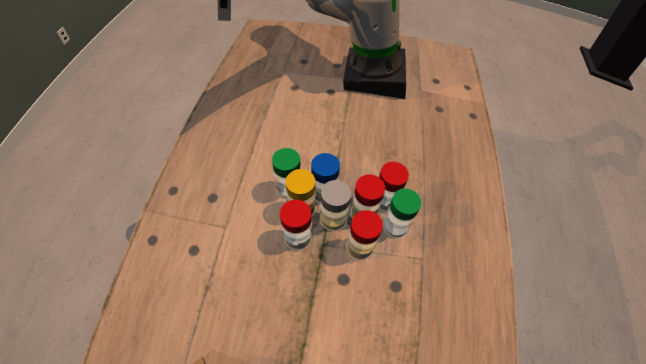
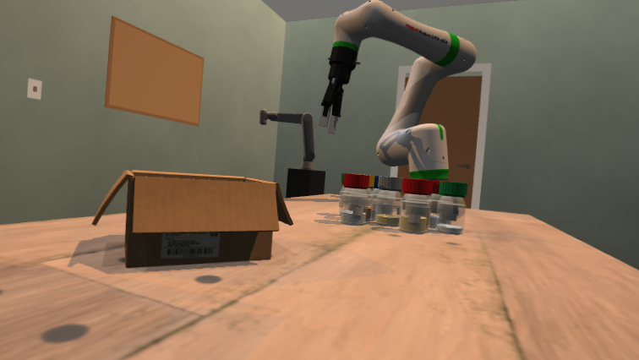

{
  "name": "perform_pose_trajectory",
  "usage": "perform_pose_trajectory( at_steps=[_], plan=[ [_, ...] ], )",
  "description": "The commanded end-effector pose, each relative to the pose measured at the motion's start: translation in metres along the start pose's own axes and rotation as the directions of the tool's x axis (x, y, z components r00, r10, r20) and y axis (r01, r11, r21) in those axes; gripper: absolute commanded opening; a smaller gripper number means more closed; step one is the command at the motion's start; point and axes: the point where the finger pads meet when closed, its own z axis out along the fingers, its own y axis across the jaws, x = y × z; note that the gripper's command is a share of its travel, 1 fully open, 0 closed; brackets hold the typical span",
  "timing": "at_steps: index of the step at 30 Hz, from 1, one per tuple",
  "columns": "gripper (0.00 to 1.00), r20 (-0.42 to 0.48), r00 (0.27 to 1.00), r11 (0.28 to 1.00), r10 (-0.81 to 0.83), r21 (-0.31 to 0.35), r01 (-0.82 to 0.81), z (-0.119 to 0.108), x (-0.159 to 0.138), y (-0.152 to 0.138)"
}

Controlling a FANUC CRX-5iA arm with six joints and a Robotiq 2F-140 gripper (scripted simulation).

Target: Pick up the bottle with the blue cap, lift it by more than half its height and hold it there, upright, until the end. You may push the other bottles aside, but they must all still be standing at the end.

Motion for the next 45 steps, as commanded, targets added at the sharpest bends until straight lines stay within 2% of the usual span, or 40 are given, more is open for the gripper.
perform_pose_trajectory(
  at_steps=[1, 5, 9, 17, 21, 26, 33, 36, 43, 45],
  plan=[
    [0.51, -0.001, 0.995, 0.995, -0.096, 0.021, 0.096, 0.004, -0.002, -0.023],
    [0.51, -0.005, 0.958, 0.956, -0.286, 0.062, 0.286, 0.014, -0.007, -0.070],
    [0.51, -0.018, 0.885, 0.880, -0.465, 0.101, 0.464, 0.023, -0.012, -0.117],
    [0.51, -0.024, 0.870, 0.864, -0.492, 0.106, 0.491, 0.023, -0.019, -0.123],
    [0.51, -0.052, 0.757, 0.745, -0.652, 0.142, 0.652, 0.030, -0.037, -0.170],
    [0.51, -0.096, 0.574, 0.554, -0.813, 0.177, 0.814, 0.039, -0.061, -0.229],
    [0.51, -0.096, 0.574, 0.554, -0.813, 0.177, 0.814, 0.039, -0.061, -0.229],
    [0.51, -0.129, 0.467, 0.442, -0.875, 0.187, 0.878, 0.040, -0.086, -0.254],
    [0.51, -0.215, 0.148, 0.105, -0.965, 0.200, 0.974, 0.047, -0.143, -0.326],
    [0.51, -0.215, 0.148, 0.105, -0.965, 0.200, 0.974, 0.047, -0.143, -0.326]
  ],
)
